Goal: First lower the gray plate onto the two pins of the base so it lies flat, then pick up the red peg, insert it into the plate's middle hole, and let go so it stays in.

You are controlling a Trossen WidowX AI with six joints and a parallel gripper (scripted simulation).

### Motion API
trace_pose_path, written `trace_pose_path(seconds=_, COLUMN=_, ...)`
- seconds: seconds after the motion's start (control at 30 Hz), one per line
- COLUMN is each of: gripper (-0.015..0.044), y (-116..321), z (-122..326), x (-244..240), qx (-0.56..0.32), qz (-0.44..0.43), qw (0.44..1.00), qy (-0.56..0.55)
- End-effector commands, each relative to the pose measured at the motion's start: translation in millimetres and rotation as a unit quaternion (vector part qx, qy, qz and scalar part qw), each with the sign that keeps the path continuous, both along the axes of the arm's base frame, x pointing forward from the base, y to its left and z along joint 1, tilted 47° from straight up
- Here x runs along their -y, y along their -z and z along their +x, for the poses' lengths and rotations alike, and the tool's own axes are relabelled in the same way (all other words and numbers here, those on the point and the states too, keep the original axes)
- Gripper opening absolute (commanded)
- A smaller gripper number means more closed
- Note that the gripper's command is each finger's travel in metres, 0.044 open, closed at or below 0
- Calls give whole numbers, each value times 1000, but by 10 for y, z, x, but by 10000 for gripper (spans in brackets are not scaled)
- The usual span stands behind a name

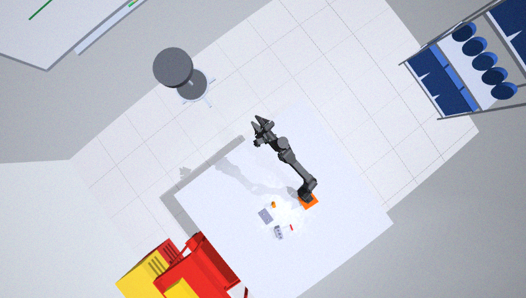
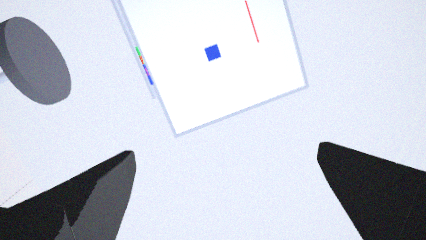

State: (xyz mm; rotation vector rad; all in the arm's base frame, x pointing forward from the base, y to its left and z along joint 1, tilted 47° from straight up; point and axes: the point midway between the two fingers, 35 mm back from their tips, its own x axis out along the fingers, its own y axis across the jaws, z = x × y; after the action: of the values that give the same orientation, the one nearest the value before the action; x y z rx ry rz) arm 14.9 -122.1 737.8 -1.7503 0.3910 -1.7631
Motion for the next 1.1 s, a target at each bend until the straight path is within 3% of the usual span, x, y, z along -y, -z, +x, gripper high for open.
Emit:
trace_pose_path(seconds=0.0, gripper=440, y=204, z=211, x=529, qx=12, qz=66, qw=996, qy=-55)
trace_pose_path(seconds=0.1, gripper=440, y=403, z=442, x=910, qx=17, qz=126, qw=987, qy=-96)
trace_pose_path(seconds=0.37, gripper=440, y=809, z=1126, x=1347, qx=-14, qz=213, qw=959, qy=-188)
trace_pose_path(seconds=0.6, gripper=440, y=1494, z=1944, x=1770, qx=-29, qz=346, qw=904, qy=-250)
trace_pose_path(seconds=0.77, gripper=440, y=2086, z=2589, x=1864, qx=-53, qz=440, qw=852, qy=-280)
trace_pose_path(seconds=1.07, gripper=440, y=2958, z=3496, x=1600, qx=-103, qz=543, qw=774, qy=-309)
